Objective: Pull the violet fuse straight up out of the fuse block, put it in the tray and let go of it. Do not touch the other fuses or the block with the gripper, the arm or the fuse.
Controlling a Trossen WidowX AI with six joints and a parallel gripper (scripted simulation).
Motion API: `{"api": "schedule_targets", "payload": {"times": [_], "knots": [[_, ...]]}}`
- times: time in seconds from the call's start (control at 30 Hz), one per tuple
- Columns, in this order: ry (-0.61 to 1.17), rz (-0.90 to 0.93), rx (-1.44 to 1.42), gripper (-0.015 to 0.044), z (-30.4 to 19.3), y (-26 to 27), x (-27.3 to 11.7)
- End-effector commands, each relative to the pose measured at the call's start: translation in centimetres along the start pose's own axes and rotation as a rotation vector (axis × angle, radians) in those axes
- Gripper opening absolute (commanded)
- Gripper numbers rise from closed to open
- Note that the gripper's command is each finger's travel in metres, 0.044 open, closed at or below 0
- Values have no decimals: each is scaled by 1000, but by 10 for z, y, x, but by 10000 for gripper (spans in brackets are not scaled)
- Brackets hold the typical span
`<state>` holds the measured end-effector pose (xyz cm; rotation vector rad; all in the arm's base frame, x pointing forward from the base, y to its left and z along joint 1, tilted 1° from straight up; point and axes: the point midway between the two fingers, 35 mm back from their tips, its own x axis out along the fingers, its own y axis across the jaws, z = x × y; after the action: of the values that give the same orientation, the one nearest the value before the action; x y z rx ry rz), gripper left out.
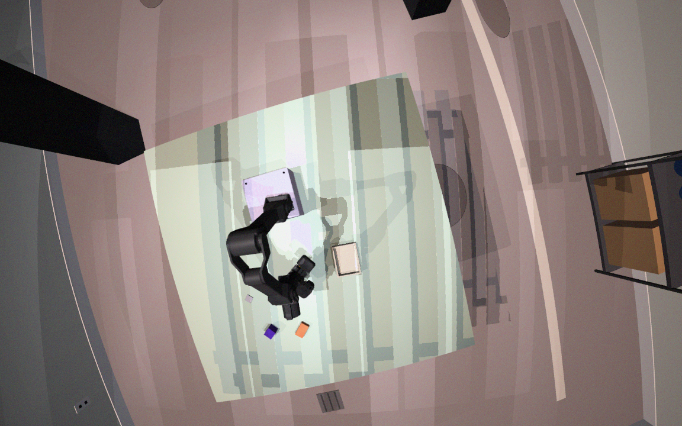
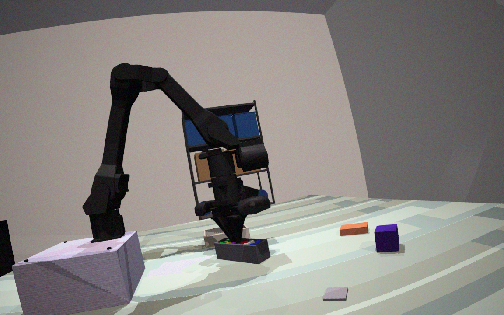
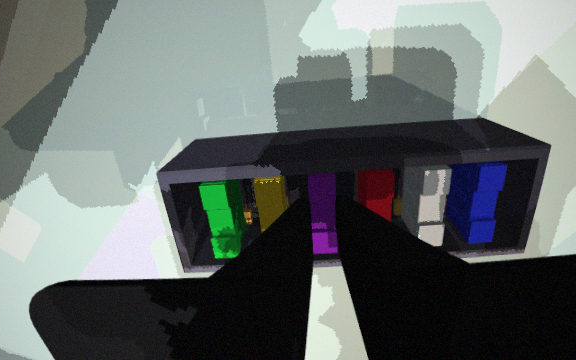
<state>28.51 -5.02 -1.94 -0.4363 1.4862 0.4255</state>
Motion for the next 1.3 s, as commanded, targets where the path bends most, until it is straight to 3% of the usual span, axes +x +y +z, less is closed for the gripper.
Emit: {"api": "schedule_targets", "payload": {"times": [0.0, 1.27], "knots": [[0, 0, 0, 0, 0, 0, -1], [2, -2, -2, 0, 0, -1, -20]]}}
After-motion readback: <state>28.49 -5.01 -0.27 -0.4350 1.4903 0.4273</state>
